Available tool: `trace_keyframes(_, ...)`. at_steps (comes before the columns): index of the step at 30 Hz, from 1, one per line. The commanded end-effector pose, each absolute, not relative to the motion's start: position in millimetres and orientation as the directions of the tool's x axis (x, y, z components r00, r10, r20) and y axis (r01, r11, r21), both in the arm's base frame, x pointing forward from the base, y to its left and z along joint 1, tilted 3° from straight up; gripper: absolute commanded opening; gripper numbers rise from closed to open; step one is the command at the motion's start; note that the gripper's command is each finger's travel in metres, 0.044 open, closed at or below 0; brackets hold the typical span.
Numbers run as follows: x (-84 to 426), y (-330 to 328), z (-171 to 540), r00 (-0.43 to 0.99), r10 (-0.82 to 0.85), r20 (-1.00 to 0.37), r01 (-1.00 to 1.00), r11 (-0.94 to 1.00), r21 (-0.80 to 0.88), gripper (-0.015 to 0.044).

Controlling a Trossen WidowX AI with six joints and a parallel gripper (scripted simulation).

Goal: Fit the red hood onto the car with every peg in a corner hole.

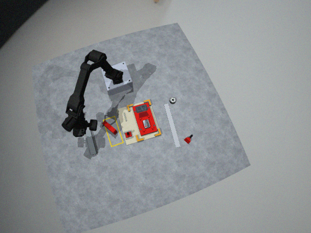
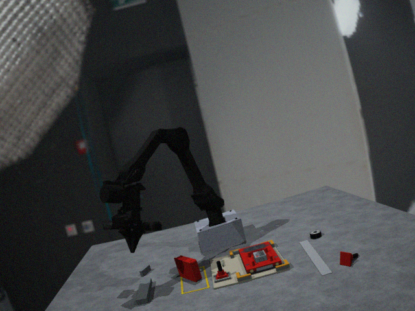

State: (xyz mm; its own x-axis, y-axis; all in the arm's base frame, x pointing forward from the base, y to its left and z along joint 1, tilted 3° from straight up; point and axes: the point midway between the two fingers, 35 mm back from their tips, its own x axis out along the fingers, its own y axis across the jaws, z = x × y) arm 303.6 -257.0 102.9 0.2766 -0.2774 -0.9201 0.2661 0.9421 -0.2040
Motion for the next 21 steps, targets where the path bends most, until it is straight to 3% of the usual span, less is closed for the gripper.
trace_keyframes(1,323,-190,78,0.160,-0.145,-0.976,-0.235,0.955,-0.180,0.0000)
trace_keyframes(6,327,-136,65,0.044,-0.072,-0.996,-0.601,0.795,-0.084,0.0000)
trace_keyframes(21,328,-136,59,0.041,-0.071,-0.997,-0.608,0.790,-0.081,0.0000)
